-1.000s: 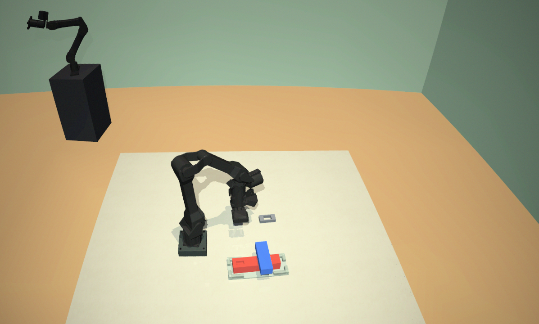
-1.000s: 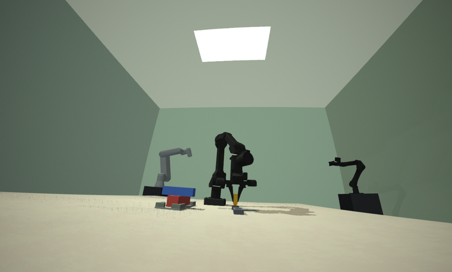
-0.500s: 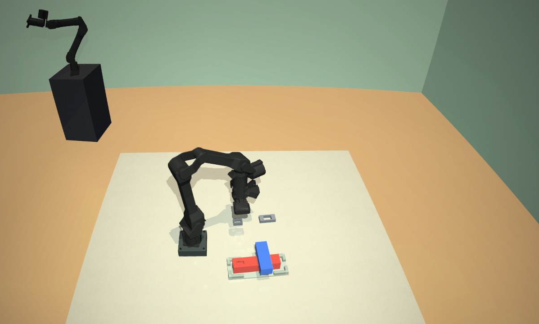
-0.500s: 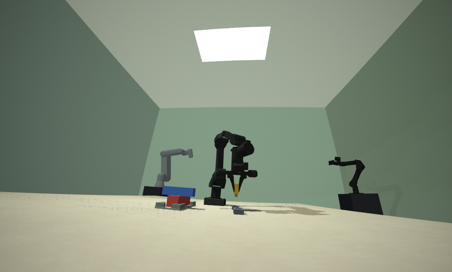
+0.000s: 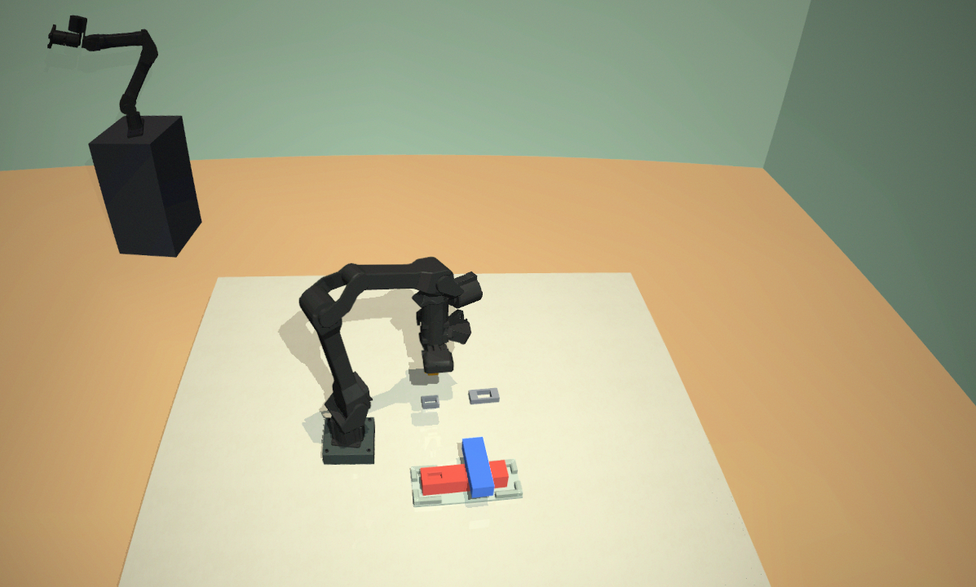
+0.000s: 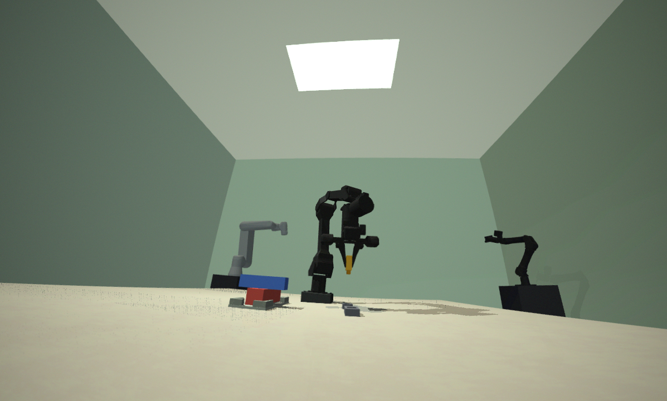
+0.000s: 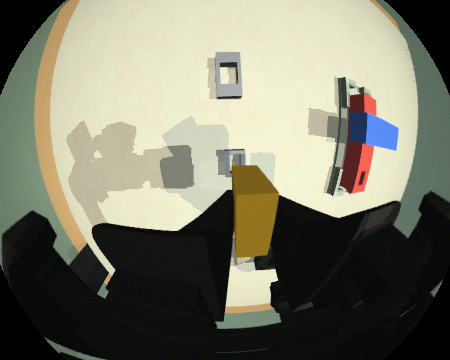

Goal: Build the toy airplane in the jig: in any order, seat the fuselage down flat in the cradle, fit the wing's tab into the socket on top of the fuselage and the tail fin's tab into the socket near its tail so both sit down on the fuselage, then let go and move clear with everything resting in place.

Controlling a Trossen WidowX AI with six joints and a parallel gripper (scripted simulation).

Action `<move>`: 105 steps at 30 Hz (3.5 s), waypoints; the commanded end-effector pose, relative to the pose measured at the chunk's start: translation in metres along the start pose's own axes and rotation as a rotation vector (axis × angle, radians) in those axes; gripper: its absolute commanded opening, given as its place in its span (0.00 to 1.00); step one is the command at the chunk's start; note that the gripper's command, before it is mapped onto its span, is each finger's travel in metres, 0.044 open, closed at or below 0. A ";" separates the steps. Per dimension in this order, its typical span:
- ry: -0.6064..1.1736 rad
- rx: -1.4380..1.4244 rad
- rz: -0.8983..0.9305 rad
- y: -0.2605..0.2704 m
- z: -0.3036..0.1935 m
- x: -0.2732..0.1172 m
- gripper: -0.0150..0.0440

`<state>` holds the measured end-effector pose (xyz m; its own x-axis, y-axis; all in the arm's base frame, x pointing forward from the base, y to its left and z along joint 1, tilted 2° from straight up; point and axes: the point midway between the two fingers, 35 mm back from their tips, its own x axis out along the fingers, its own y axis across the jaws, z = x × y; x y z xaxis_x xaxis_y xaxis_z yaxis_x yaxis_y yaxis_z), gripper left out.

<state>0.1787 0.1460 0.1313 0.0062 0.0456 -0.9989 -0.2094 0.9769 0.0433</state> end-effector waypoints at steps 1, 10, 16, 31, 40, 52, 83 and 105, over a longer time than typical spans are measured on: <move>-0.005 -0.006 0.005 0.000 -0.001 -0.014 0.25; -0.003 -0.010 0.007 -0.003 -0.003 -0.031 0.25; -0.003 -0.006 0.003 -0.021 0.005 -0.027 0.25; -0.004 -0.004 -0.004 -0.067 0.019 -0.017 0.25; -0.004 -0.003 -0.008 -0.096 0.022 -0.011 0.25; -0.004 -0.003 -0.011 -0.135 0.021 -0.004 0.25; -0.001 0.000 -0.014 -0.229 -0.014 0.016 0.25; -0.001 0.000 -0.014 -0.246 -0.026 0.020 0.36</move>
<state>0.2051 -0.0985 0.1011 0.0114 0.0334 -0.9994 -0.2057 0.9782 0.0303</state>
